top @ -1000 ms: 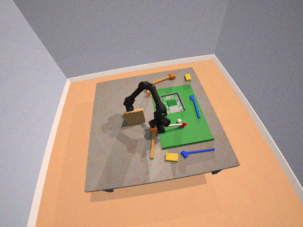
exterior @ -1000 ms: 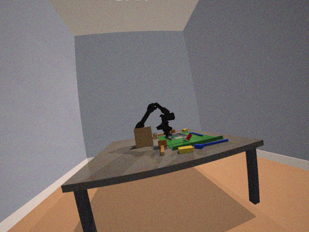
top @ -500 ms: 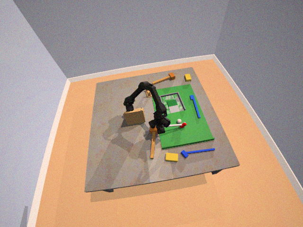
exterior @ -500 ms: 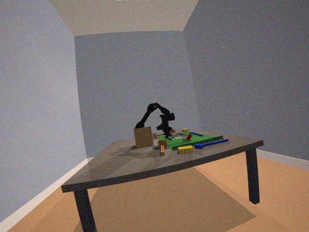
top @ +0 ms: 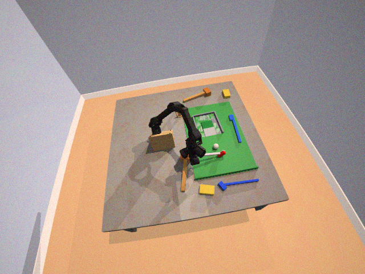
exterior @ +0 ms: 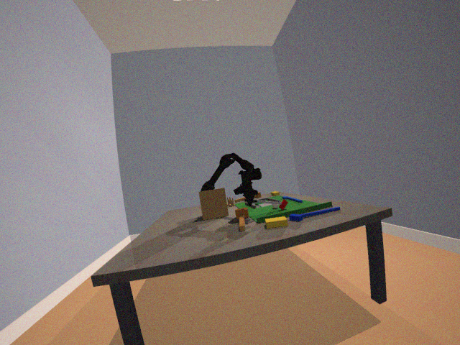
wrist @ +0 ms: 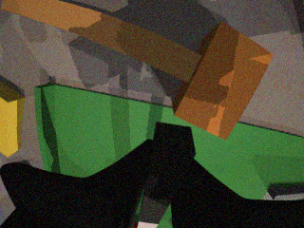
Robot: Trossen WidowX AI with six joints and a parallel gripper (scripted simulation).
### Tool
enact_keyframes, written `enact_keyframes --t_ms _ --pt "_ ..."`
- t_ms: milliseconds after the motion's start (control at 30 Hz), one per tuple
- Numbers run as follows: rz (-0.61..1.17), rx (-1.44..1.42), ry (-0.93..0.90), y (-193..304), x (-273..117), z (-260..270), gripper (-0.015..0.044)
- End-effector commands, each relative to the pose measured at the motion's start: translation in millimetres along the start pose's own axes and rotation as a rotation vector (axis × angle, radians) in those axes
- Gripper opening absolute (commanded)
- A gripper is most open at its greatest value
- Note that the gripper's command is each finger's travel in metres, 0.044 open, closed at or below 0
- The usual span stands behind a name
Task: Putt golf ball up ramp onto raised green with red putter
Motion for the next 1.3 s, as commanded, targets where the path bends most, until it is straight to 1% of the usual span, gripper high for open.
enact_keyframes --t_ms 0,100,367,433,667,967,1267 --pt "0.0 0.0 0.0 0.0 0.0 -0.1 0.0" --pt "0.0 0.0 -0.002 1.5 -2.1 -17.8 0.0" --pt "0.001 -0.001 0.0 -10.6 -2.0 -117.7 0.0" --pt "0.0 -0.002 0.002 -15.7 -0.4 -132.5 0.0" --pt "0.001 -0.002 0.002 -15.9 -6.3 -133.9 0.0" --pt "0.0 -0.001 0.0 -16.4 -59.2 -133.5 0.0" --pt "0.0 0.006 0.005 -17.0 -52.2 -133.3 0.0"
Point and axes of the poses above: the point midway between the two fingers, 35 mm back from their tips, its own x axis out along the fingers, its own z axis across the jaws, y = z × x, the point moved 7 cm from there along -x, back along the fingers, and after that the axes turned 7 degrees about x, right-handed, at the moved point
